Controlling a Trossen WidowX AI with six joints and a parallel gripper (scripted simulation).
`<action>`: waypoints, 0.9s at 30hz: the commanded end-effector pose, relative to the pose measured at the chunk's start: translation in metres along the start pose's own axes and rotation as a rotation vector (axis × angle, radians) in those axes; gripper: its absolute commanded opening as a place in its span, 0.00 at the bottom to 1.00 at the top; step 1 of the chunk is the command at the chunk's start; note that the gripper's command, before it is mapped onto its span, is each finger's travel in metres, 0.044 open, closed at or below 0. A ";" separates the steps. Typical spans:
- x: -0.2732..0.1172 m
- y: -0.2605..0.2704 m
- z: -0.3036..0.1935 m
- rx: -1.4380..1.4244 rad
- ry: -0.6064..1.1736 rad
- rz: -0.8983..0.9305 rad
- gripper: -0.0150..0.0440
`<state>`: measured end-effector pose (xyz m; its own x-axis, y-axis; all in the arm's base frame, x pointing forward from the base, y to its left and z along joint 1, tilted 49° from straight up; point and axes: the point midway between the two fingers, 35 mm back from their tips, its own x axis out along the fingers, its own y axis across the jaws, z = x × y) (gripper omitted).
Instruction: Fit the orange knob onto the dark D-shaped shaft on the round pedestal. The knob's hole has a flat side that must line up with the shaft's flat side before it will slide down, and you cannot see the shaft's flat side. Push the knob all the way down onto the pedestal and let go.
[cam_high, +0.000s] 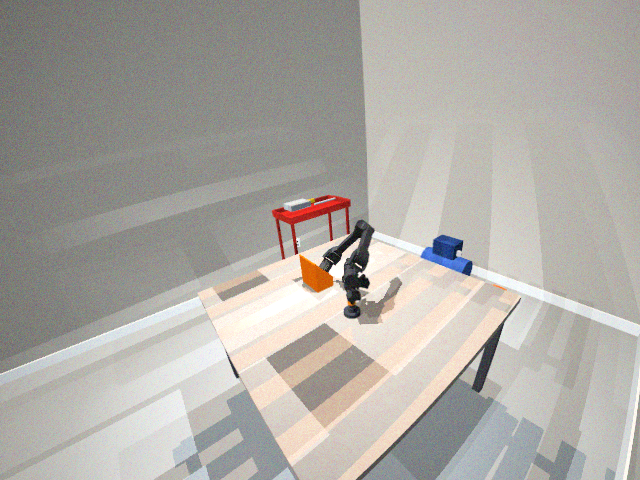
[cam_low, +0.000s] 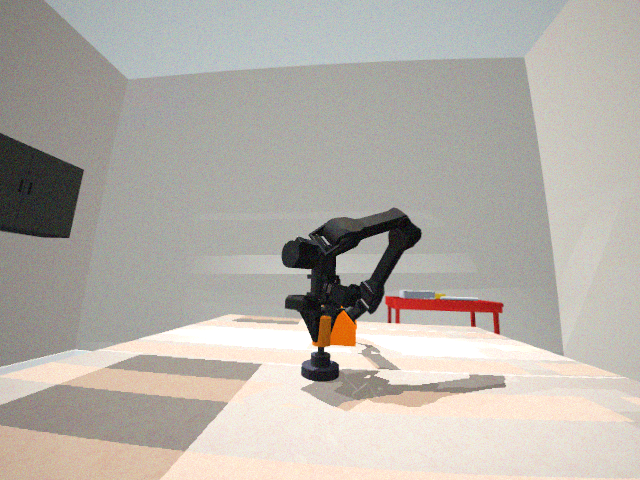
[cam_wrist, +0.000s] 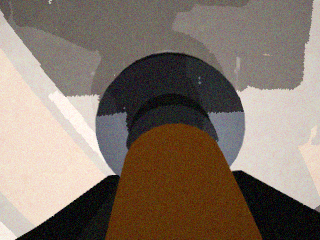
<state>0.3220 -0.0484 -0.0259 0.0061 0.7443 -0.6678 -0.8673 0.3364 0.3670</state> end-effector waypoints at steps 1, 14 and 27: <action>-0.002 -0.001 0.001 -0.053 0.000 -0.001 0.25; 0.003 -0.001 0.000 -0.208 0.000 -0.001 0.25; 0.003 0.000 0.000 -0.208 0.000 -0.001 0.25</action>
<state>0.3221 -0.0469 -0.0277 0.0057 0.7430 -0.6693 -0.9495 0.2139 0.2294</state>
